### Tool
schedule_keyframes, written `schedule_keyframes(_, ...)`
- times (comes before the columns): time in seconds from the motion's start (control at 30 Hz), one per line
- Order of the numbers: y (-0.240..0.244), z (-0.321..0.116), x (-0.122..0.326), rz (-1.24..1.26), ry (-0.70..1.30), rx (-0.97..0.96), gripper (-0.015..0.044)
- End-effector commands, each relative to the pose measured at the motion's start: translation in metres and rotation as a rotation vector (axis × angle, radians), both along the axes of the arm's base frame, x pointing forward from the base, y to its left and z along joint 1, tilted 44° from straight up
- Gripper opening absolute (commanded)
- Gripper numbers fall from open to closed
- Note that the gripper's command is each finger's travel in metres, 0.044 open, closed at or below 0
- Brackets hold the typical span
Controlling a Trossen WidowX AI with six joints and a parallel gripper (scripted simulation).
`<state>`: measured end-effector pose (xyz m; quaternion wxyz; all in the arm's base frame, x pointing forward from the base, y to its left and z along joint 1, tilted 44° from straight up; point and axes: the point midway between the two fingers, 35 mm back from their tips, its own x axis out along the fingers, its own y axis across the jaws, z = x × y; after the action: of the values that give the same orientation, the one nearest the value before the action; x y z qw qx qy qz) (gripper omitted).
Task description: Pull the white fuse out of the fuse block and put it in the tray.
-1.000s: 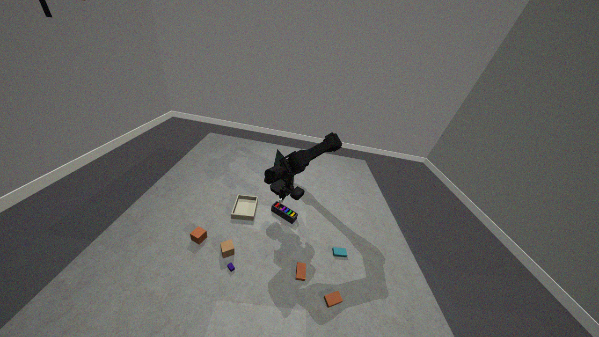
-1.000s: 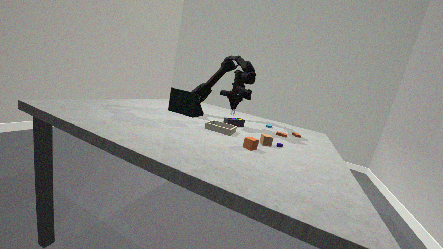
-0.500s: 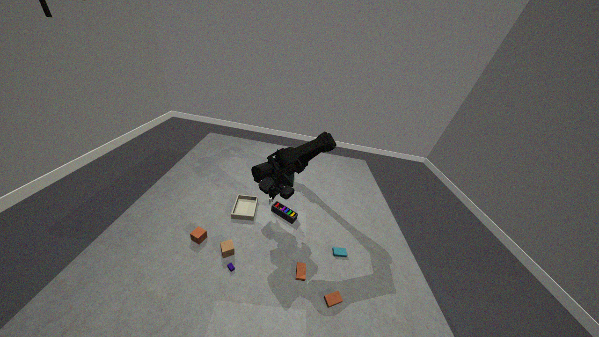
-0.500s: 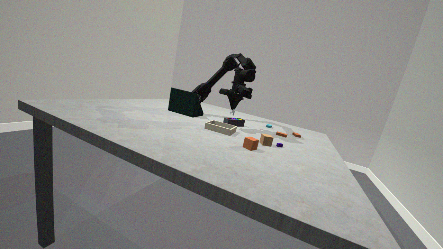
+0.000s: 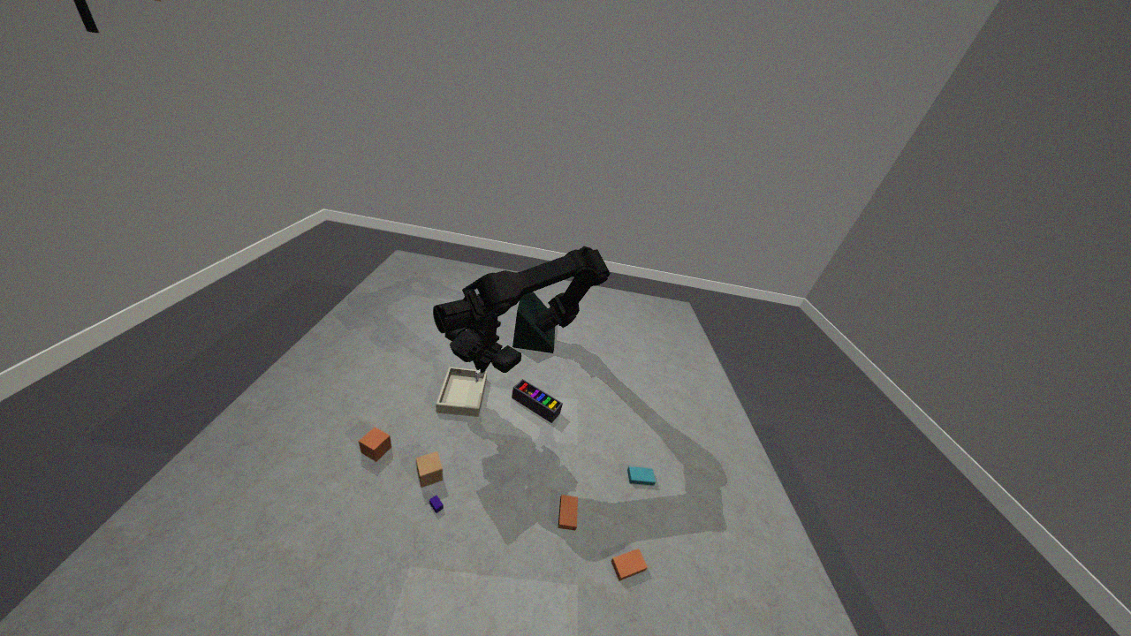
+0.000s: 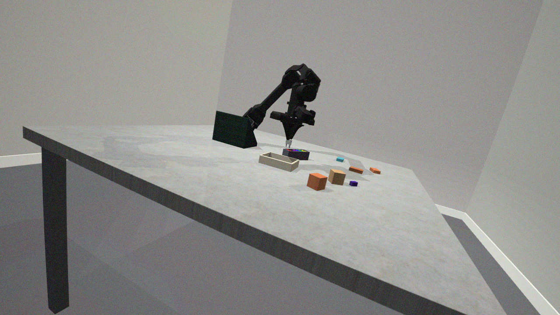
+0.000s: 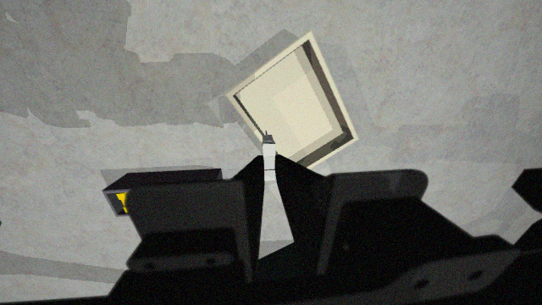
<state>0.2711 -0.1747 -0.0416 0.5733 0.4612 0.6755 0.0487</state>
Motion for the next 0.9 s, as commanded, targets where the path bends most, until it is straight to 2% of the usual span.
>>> schedule_keyframes(0.0, -0.016, -0.016, -0.004, 0.003, 0.0, -0.005, 0.0)
schedule_keyframes(0.27, -0.028, -0.031, -0.008, 0.004, -0.001, -0.004, 0.0)
schedule_keyframes(0.87, -0.009, -0.052, -0.006, 0.004, -0.002, -0.003, 0.0)
